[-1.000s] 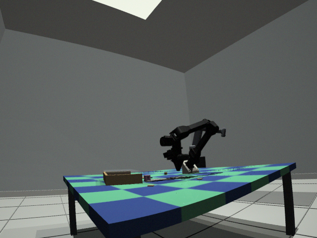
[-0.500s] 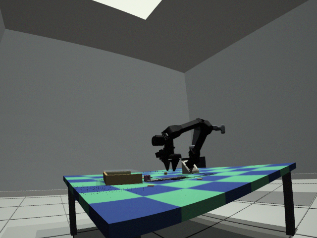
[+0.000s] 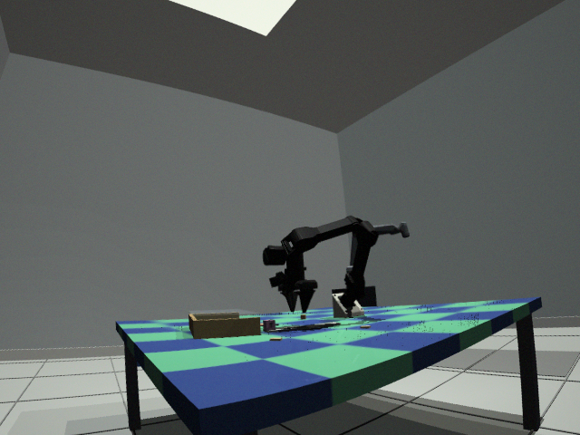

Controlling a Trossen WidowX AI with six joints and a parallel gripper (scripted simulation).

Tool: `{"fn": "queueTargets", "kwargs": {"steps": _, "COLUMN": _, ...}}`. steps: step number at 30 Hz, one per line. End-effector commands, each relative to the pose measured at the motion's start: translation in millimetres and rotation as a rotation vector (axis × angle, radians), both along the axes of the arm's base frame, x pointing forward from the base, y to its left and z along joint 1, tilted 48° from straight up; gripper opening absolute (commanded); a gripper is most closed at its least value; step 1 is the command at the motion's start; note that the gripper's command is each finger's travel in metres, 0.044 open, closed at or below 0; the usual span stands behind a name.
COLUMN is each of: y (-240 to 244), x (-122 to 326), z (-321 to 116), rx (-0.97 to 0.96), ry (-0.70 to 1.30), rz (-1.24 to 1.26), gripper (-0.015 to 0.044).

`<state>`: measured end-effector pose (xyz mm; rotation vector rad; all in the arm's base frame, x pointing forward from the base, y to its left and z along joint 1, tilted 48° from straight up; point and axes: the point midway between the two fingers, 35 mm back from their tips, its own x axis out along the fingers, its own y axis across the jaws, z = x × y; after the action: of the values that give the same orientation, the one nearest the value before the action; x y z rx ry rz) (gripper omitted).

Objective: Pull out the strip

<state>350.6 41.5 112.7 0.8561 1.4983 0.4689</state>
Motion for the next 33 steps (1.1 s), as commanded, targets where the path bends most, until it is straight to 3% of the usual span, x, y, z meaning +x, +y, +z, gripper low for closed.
{"fn": "queueTargets", "kwargs": {"steps": 1, "y": -5.2, "x": 14.6, "z": -1.2, "rx": -0.006, "ry": -0.005, "rz": 0.004, "gripper": 0.0440}}
{"fn": "queueTargets", "kwargs": {"steps": 27, "y": -31.8, "x": 93.7, "z": -6.6, "rx": -0.007, "ry": -0.008, "rz": 0.004, "gripper": 0.0440}}
{"fn": "queueTargets", "kwargs": {"steps": 33, "y": -26.9, "x": 94.8, "z": -11.3, "rx": -0.007, "ry": -0.009, "rz": 0.004, "gripper": 0.0283}}
